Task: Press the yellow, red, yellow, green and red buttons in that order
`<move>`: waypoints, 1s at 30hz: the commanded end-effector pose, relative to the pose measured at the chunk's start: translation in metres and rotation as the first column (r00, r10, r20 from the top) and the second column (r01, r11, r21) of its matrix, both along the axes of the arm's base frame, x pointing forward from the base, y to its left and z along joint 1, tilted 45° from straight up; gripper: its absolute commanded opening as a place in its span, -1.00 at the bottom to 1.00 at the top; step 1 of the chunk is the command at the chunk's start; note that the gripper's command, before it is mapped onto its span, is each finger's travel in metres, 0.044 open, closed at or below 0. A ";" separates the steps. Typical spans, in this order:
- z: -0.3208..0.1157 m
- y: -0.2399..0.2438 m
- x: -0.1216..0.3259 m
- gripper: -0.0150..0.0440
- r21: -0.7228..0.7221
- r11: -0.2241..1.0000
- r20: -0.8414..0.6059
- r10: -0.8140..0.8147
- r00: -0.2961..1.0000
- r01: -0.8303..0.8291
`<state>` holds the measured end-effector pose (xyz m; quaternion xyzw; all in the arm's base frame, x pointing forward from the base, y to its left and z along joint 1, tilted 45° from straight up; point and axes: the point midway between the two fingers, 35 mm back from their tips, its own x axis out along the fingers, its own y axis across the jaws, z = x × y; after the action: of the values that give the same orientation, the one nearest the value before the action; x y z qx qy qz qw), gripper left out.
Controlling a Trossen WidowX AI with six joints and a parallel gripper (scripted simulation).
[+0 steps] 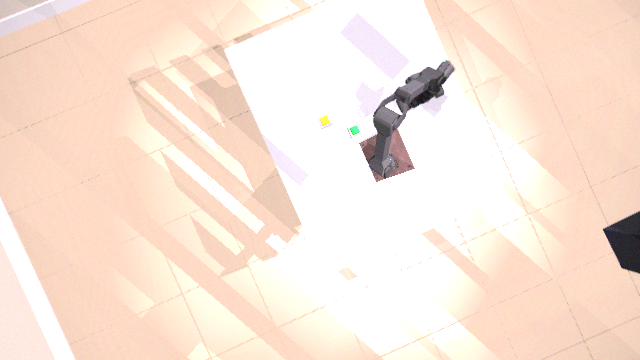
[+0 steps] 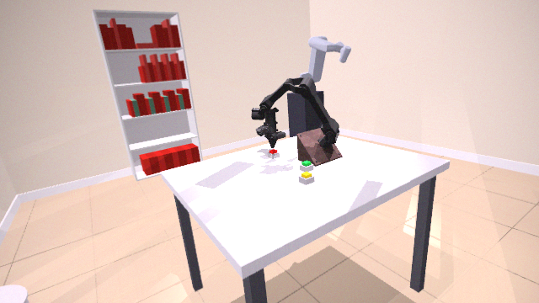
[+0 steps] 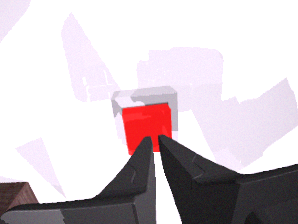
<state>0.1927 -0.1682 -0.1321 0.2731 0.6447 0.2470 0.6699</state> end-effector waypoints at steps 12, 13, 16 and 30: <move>-0.013 0.016 0.000 -0.42 0.008 1.000 -0.003 -0.003 1.000 0.003; -0.013 0.016 0.000 -0.42 0.008 1.000 -0.003 -0.003 1.000 0.003; -0.013 0.016 0.000 -0.42 0.008 1.000 -0.003 -0.003 1.000 0.003; -0.013 0.016 0.000 -0.42 0.008 1.000 -0.003 -0.003 1.000 0.003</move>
<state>0.1931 -0.1540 -0.1454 0.2734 0.6447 0.2482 0.6693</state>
